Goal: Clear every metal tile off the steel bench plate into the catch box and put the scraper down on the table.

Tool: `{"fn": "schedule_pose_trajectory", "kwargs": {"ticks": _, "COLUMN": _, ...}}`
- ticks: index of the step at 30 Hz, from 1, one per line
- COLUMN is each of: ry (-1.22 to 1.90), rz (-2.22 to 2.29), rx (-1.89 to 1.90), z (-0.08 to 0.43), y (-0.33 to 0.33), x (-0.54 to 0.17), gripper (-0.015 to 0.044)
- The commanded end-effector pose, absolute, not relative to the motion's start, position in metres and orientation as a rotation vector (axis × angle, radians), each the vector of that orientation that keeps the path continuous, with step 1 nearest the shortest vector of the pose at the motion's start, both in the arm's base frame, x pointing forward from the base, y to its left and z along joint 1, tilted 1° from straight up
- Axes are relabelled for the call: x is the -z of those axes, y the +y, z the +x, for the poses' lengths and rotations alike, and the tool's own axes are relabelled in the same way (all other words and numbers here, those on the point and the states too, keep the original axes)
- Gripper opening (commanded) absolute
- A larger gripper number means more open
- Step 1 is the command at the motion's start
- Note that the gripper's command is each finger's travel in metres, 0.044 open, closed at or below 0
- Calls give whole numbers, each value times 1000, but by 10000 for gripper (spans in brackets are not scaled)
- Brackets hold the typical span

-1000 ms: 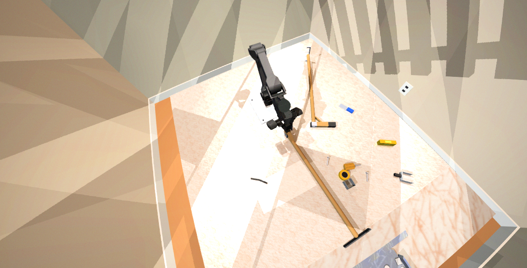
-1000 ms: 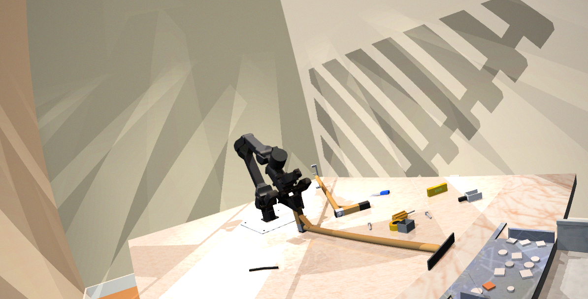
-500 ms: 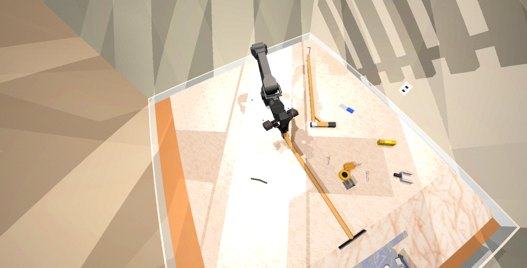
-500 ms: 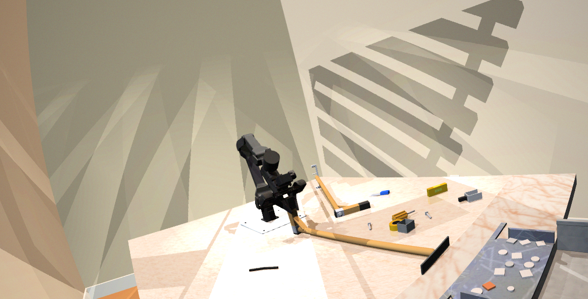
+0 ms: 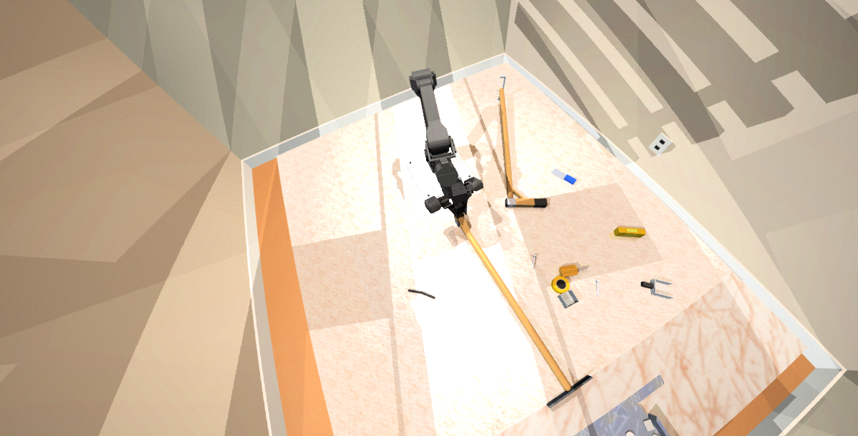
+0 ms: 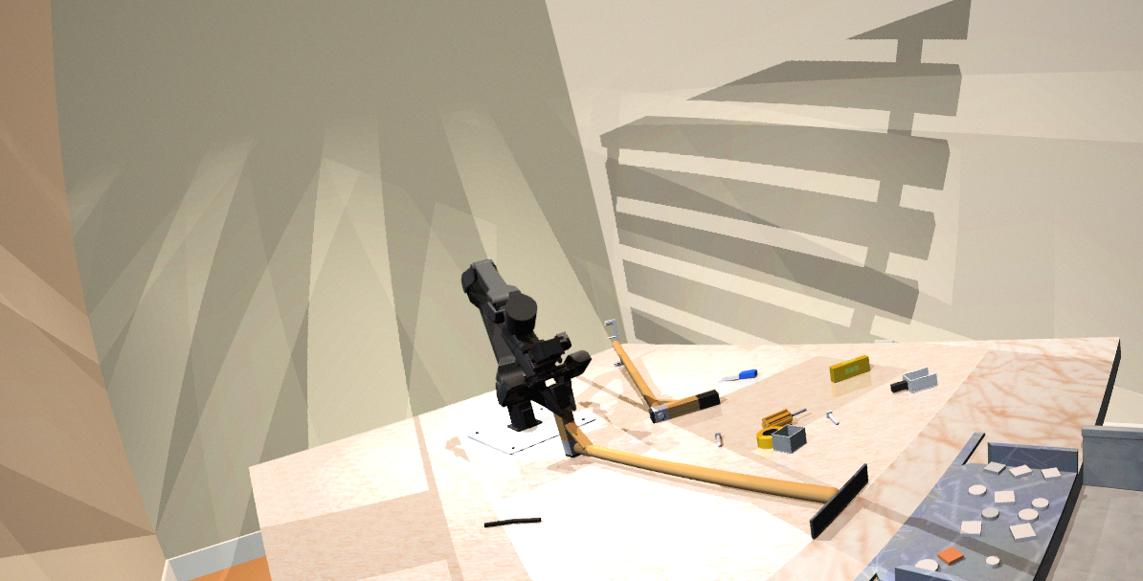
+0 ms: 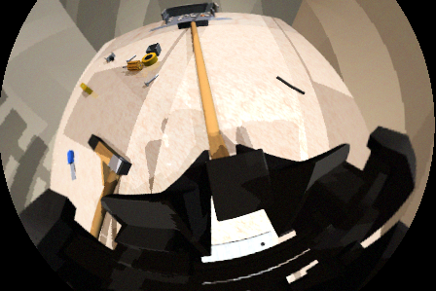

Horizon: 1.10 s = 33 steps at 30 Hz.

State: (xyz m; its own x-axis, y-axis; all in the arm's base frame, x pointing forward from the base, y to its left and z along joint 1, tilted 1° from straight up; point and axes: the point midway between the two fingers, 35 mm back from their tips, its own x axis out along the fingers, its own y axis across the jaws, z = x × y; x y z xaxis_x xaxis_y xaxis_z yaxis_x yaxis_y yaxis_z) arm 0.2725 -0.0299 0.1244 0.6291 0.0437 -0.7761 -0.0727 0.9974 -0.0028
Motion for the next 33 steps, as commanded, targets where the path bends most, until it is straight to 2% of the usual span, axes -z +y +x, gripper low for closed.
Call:
{"fn": "schedule_pose_trajectory", "kwargs": {"ticks": 1, "ry": 879, "rz": -40, "rx": -62, "z": 277, "y": -32, "x": -127, "gripper": 0}}
{"fn": "schedule_pose_trajectory", "kwargs": {"ticks": 33, "ry": 877, "rz": -42, "rx": -45, "z": 322, "y": -39, "x": -136, "gripper": 0}}
